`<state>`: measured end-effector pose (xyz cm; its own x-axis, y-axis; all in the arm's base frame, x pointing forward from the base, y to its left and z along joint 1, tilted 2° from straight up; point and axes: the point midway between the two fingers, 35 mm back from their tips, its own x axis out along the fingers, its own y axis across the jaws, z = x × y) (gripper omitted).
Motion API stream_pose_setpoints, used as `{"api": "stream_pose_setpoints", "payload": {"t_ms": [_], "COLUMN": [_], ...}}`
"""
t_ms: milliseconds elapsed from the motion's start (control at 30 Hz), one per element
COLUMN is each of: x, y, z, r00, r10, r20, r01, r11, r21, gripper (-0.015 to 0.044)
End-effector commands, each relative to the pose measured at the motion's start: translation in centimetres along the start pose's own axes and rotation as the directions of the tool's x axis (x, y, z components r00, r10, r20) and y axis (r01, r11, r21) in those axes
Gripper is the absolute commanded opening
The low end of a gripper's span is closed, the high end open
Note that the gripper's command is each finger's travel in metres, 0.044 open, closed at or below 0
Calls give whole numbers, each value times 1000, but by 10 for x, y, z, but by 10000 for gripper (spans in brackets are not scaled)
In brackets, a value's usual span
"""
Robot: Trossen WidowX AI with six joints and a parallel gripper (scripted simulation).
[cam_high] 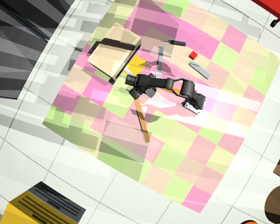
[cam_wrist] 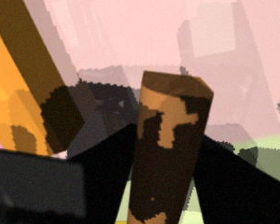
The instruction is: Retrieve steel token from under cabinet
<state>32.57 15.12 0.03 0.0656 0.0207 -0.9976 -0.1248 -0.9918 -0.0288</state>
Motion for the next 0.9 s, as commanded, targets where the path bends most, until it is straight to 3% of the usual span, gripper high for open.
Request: {"api": "stream_pose_setpoints", "payload": {"t_ms": [0,867], "x": [1,1], "y": [-1,-1], "z": [7,40], "r00": [1000,1000], "r10": [2,2], "r20": [0,3], "r01": [-2,-2], "r11": [1000,1000], "r21": [0,0], "gripper": [0,0]}}
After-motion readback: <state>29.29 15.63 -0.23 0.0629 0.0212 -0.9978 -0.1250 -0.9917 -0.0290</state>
